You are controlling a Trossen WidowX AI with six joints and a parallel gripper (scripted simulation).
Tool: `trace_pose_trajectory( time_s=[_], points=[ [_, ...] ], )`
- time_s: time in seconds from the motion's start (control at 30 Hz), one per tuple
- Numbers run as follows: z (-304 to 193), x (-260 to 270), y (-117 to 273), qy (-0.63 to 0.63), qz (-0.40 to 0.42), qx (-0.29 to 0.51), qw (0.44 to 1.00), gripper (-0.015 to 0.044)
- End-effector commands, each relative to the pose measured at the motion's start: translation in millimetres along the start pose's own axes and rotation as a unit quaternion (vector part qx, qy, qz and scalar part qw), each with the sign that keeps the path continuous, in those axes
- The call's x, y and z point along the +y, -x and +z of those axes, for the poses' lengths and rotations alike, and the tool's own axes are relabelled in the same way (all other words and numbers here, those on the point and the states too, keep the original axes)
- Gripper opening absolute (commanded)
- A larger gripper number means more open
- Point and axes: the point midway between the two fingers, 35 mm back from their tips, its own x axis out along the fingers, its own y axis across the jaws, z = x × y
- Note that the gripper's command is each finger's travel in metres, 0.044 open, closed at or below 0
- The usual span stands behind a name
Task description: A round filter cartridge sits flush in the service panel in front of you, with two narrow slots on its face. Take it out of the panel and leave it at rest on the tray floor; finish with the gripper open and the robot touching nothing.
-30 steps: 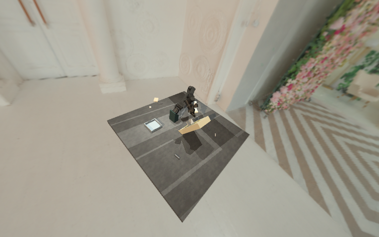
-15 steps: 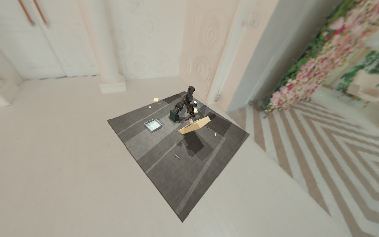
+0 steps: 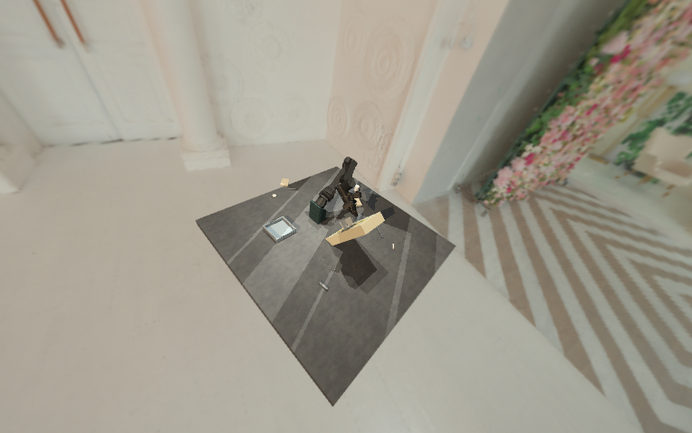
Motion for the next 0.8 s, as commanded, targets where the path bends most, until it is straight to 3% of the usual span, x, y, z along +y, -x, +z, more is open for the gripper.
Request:
trace_pose_trajectory(
  time_s=[0.0, 0.77],
  points=[
    [-4, 0, -8, -0.007, 0.001, 0.003, 1.0, 0.0088],
    [-4, 3, -35, -0.008, 0.0, -0.002, 1.0, 0.0088]
  ],
)
